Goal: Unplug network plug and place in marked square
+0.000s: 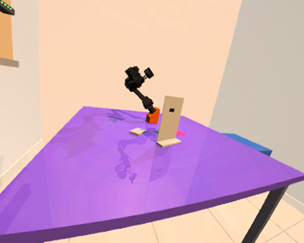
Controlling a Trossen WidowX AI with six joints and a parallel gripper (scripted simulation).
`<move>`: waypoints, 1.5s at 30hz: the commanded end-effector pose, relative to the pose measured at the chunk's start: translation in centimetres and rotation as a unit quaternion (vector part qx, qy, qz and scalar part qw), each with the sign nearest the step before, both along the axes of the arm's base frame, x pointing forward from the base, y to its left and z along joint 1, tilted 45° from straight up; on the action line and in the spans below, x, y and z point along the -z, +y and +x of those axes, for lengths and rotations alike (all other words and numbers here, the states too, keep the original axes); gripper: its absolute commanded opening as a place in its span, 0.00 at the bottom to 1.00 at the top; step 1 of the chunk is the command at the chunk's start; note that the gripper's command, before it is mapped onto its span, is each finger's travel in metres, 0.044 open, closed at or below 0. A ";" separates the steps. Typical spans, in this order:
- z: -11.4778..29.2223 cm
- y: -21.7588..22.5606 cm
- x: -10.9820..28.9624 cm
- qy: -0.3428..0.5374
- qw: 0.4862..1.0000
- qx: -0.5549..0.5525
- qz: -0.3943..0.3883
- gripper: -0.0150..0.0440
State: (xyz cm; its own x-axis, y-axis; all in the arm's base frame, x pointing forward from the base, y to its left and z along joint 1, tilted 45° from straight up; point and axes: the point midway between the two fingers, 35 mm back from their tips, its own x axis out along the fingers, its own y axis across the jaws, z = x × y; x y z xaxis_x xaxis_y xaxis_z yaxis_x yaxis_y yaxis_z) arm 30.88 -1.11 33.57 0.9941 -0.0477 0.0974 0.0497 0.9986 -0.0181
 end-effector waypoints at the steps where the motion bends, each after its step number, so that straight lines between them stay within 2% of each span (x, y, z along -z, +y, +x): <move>1: 0.0 0.0 0.1 0.002 1.000 -0.001 0.001 0.89; 9: 0.6 -1.0 5.5 0.093 0.993 -0.041 0.055 0.53; 10: 0.6 -1.1 6.2 0.105 0.991 -0.045 0.065 0.52; 21: -1.0 -2.2 13.4 0.228 0.948 -0.090 0.205 0.52; 31: -3.8 -2.4 18.0 0.303 0.871 -0.117 0.369 0.52; 39: -3.9 -2.4 18.3 0.307 0.864 -0.119 0.381 0.52; 45: -2.0 -2.2 18.7 0.308 0.864 -0.119 0.380 0.52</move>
State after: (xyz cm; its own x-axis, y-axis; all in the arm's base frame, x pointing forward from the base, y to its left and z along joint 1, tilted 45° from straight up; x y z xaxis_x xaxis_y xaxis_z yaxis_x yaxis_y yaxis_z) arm 27.88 -3.44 15.06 0.8376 0.3470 -0.4219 0.0537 0.7162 0.6958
